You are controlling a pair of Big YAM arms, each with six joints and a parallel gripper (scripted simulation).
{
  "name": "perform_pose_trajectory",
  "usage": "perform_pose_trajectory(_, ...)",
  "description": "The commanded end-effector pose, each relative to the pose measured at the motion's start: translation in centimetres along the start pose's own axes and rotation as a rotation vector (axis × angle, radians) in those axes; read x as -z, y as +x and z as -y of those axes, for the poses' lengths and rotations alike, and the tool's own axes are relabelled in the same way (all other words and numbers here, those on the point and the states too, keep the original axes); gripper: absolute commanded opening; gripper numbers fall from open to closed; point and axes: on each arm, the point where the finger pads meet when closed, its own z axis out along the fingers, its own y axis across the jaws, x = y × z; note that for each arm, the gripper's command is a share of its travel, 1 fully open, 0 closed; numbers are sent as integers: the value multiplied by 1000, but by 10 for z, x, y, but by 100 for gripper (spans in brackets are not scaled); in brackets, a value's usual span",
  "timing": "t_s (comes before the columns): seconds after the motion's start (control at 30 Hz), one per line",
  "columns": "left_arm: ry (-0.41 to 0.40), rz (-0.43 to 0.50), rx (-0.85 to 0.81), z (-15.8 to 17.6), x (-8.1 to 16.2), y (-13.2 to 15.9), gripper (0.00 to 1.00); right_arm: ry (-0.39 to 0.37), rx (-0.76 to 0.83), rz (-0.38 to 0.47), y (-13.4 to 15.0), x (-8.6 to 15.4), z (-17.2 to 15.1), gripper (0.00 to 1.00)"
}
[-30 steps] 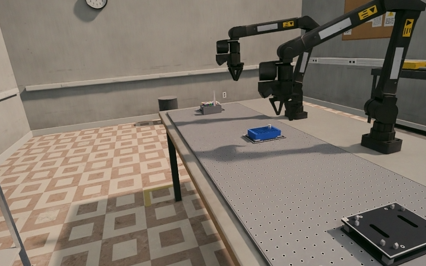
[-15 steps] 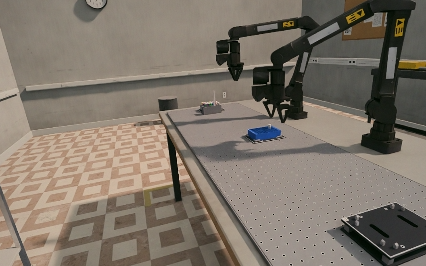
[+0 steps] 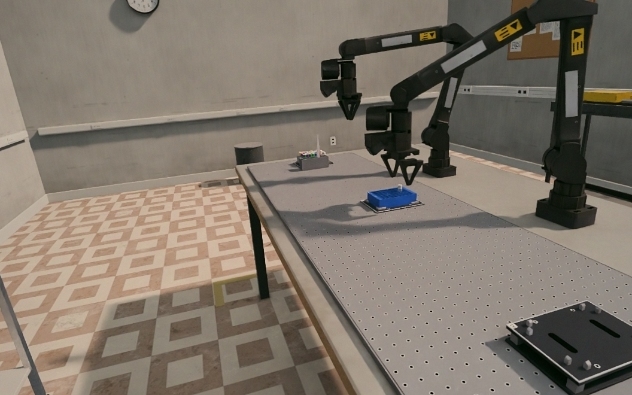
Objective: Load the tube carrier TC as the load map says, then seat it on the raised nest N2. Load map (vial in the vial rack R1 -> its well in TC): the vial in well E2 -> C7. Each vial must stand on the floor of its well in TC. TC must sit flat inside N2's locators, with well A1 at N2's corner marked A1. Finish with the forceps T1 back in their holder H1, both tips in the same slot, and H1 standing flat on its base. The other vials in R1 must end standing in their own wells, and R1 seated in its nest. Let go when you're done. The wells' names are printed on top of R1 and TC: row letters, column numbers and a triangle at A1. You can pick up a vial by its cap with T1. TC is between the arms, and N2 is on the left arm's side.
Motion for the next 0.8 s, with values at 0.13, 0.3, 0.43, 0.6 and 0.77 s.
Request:
perform_pose_trajectory(0.13, 28, 44, 24, 36, 5, -21, 100, 8, -7, 33, -8, 13, 2, 24)
perform_pose_trajectory(0.3, 27, 40, 24, 55, -4, -21, 100, 8, -7, 33, -8, 13, 2, 24)
perform_pose_trajectory(0.43, 24, 35, 24, 66, -9, -21, 100, 8, -7, 33, -8, 13, 2, 24)
perform_pose_trajectory(0.6, 38, 53, 46, 55, 5, -24, 100, 8, -7, 33, -8, 13, 2, 24)
perform_pose_trajectory(0.77, 18, 26, 24, 55, -9, -15, 100, 8, -7, 33, -8, 13, 2, 24)
